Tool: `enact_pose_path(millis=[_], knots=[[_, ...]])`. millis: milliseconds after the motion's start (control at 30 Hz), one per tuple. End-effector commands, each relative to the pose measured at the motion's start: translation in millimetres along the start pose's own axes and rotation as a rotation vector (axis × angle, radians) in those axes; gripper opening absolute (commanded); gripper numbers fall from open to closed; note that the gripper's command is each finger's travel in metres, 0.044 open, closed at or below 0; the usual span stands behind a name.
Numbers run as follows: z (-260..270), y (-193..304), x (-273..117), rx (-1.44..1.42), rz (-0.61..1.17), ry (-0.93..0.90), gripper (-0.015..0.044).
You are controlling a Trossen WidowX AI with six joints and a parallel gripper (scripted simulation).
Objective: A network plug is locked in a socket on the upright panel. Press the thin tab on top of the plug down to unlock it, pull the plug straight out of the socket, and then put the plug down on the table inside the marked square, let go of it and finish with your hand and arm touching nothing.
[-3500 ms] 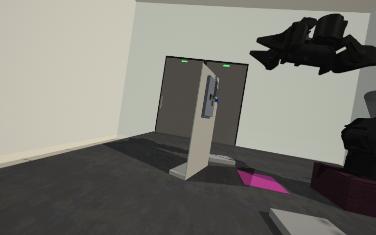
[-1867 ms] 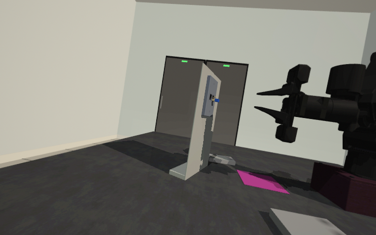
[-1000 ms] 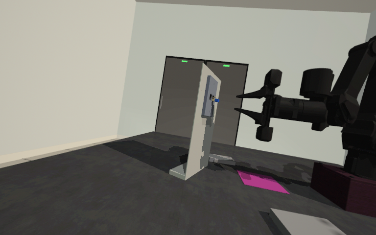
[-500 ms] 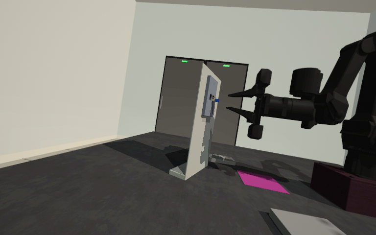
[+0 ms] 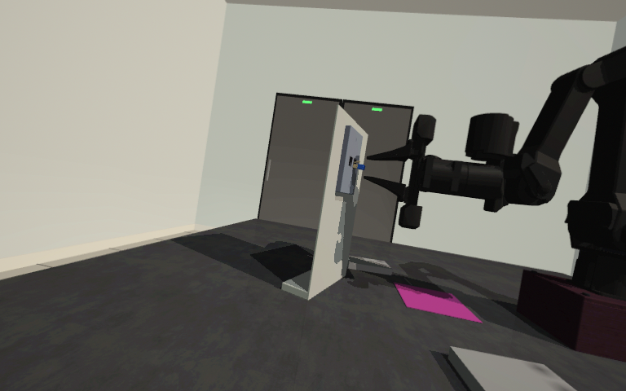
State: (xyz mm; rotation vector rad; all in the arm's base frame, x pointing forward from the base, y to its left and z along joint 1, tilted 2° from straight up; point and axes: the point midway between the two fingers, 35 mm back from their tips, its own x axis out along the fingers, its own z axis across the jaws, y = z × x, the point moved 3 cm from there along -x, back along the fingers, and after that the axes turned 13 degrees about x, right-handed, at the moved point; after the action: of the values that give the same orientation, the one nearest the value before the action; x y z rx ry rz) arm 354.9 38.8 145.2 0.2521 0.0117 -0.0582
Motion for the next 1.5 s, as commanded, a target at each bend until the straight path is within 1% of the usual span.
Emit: enact_pose_path(millis=[0, 233, 1000, 1467], knots=[[2.2, -0.8, 6.9, -0.004, 0.006, -0.005, 0.0156], [2.7, -3.5, 14.9, -0.003, 0.007, -0.007, 0.0156], [2.7, -3.5, 14.9, -0.003, 0.007, -0.007, 0.0003], [2.3, -2.9, 9.0, -0.003, 0.007, -0.006, 0.0000]])
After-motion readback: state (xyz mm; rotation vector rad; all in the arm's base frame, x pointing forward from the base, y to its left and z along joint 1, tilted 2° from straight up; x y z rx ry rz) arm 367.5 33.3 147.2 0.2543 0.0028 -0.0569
